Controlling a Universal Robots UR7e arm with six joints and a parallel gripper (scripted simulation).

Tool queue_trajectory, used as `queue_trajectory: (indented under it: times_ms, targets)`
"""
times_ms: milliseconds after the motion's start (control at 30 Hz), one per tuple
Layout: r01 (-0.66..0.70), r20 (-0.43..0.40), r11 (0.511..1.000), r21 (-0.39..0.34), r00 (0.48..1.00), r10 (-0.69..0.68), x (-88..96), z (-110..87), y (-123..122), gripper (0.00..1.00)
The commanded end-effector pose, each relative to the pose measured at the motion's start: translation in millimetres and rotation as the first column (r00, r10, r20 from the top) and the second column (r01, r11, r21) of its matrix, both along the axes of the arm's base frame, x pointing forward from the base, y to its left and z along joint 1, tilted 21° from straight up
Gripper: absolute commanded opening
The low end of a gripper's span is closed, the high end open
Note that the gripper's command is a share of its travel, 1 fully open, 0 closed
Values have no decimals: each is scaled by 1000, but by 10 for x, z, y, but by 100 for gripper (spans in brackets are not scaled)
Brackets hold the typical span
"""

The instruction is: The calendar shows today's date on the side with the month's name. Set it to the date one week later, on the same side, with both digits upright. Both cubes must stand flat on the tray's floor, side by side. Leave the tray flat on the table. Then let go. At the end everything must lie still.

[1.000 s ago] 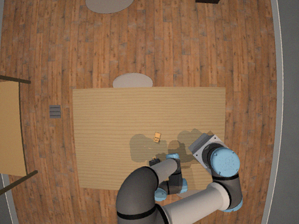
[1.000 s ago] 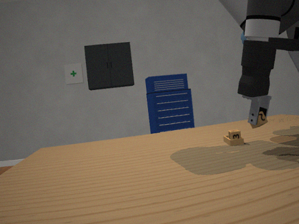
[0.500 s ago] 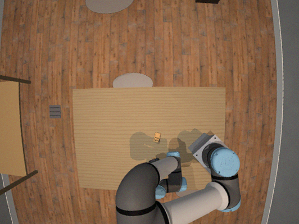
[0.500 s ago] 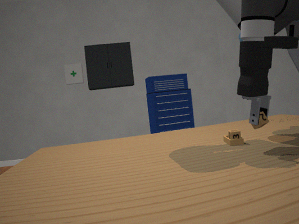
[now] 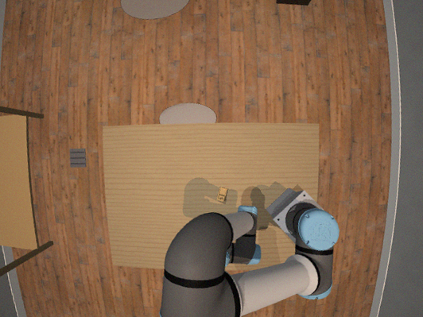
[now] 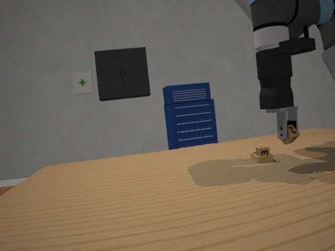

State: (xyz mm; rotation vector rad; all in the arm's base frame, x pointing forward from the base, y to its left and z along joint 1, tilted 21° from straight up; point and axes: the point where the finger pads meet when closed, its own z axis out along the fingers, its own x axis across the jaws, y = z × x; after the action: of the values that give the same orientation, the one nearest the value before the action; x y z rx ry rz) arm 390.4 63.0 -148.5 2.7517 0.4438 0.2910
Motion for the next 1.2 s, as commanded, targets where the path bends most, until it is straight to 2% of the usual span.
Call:
queue_trajectory:
  times_ms: [0,267,600,667,800,1167]
  targets:
    - [-14,-10,999,36,1000,15,-14,5,33,57]
    - [-18,-19,998,57,1000,19,4,-1,28,57]
    - [-36,-76,976,215,996,53,17,-7,5,57]
    - [-36,-76,976,215,996,53,17,-7,5,57]
    - [-39,-84,964,262,994,63,22,9,2,57]
    - [-42,-95,954,297,993,73,33,6,-5,57]
